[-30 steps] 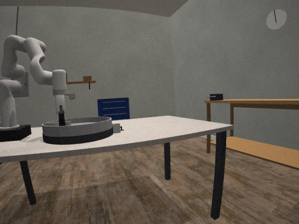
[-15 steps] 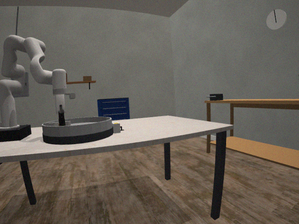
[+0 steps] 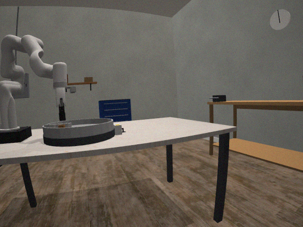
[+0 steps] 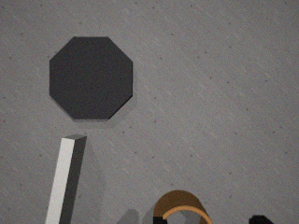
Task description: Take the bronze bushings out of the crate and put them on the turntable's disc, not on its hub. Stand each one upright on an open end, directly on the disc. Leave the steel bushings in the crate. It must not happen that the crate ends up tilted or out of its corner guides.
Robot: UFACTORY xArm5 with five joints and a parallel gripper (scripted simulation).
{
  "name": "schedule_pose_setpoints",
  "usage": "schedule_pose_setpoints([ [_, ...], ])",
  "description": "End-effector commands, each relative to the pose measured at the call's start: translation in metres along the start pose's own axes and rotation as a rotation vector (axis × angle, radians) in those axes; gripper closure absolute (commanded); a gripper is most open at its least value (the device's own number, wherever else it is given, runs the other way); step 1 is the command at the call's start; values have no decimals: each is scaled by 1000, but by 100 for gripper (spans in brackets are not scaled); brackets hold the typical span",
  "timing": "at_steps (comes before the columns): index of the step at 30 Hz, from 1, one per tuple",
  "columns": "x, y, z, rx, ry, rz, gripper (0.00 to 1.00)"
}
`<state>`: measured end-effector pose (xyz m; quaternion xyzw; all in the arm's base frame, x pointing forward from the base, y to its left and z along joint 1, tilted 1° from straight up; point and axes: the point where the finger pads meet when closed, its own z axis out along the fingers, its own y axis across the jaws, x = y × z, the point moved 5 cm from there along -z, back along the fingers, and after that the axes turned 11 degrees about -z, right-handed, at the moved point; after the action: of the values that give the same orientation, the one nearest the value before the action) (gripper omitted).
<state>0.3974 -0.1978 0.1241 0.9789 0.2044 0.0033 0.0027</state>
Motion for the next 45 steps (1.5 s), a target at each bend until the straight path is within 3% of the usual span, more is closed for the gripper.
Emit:
schedule_pose_setpoints([
  [1, 0, 0, -3, -1, 1, 0, 51],
  [25, 4, -13, -3, -1, 1, 28, 52],
  [36, 12, -48, -3, -1, 3, 103, 52],
  [45, 26, -105, -3, 0, 4, 225, 52],
])
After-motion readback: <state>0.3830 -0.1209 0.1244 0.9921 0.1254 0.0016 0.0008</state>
